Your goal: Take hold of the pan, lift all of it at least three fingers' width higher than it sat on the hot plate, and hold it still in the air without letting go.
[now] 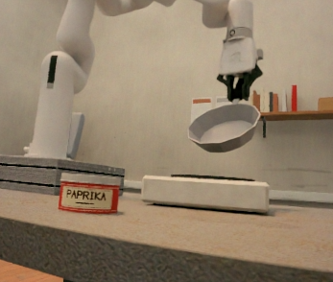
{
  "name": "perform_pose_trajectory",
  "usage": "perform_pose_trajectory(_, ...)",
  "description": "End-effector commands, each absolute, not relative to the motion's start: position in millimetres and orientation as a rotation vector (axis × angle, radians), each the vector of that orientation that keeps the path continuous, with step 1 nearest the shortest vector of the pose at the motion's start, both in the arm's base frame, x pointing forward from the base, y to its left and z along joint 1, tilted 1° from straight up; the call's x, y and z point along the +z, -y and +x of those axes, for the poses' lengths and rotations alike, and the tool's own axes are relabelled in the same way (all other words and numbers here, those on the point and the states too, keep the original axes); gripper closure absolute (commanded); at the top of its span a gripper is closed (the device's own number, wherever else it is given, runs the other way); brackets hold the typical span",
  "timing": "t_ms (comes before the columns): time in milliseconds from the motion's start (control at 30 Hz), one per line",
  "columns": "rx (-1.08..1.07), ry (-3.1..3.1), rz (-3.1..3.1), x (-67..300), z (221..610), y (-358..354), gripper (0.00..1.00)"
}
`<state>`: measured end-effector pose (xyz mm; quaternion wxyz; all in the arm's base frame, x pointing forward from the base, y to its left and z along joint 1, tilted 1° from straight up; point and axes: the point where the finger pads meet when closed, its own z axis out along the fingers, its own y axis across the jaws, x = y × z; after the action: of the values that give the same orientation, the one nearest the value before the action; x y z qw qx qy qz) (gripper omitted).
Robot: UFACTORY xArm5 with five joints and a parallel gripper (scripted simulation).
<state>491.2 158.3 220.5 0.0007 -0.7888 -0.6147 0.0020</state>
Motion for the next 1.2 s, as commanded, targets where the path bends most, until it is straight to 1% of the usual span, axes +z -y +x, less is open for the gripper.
perform_pose_trajectory(0, -0.001, 1.931, -2.478, 227.8, 492.3, -158.7, 1.00)
perform_pose_trajectory(467, -0.001, 1.931, -2.478, 249.5, 491.7, -158.7, 1.00)
perform_pose_trajectory(1167, -0.001, 1.931, -2.478, 270.1, 492.2, -159.1, 1.00)
